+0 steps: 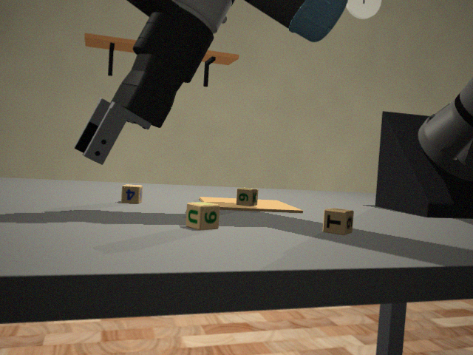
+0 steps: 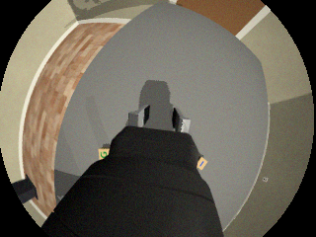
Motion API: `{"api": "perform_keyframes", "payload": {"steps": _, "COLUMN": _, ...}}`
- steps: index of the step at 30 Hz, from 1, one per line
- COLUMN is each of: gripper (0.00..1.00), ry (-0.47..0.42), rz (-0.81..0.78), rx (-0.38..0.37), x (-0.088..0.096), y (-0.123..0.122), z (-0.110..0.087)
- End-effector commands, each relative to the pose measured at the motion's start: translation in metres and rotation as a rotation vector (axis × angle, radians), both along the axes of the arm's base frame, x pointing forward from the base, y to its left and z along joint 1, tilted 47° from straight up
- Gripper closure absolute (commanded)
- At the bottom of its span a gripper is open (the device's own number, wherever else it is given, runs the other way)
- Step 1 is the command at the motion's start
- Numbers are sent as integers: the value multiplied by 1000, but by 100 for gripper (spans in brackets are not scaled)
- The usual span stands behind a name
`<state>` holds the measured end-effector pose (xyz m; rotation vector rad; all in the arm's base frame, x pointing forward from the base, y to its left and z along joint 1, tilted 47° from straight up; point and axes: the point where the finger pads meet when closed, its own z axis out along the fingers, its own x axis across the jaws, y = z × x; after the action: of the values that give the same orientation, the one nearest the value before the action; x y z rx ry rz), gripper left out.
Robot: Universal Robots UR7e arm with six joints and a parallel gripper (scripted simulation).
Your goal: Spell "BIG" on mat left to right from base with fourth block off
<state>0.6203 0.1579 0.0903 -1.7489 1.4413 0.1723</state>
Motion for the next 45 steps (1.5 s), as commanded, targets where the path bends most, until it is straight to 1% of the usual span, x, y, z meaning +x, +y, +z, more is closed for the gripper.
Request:
{"api": "perform_keyframes", "payload": {"steps": 1, "gripper": 21, "ry": 58, "rz": 75, "rx": -18, "x": -14, "y": 4, "z": 7}}
{"api": "perform_keyframes", "payload": {"steps": 5, "gripper": 21, "ry": 94, "rz": 126, "rx": -25, "x": -26, "y": 7, "z": 14}}
{"api": "perform_keyframes", "payload": {"steps": 7, "gripper": 21, "ry": 94, "rz": 126, "rx": -25, "x": -26, "y": 7, "z": 14}}
{"api": "perform_keyframes", "payload": {"steps": 22, "gripper": 21, "ry": 192, "rz": 285, "rx": -19, "x": -75, "y": 20, "z": 48}}
{"api": "perform_keyframes", "payload": {"steps": 24, "gripper": 21, "ry": 192, "rz": 285, "rx": -19, "x": -75, "y": 20, "z": 48}}
{"api": "perform_keyframes", "payload": {"steps": 30, "gripper": 21, "ry": 214, "rz": 326, "rx": -12, "x": -90, "y": 24, "z": 59}}
{"api": "perform_keyframes", "payload": {"steps": 35, "gripper": 21, "ry": 226, "rz": 349, "rx": -7, "x": -98, "y": 26, "z": 65}}
{"api": "perform_keyframes", "payload": {"steps": 45, "gripper": 21, "ry": 235, "rz": 367, "rx": -2, "x": -105, "y": 28, "z": 71}}
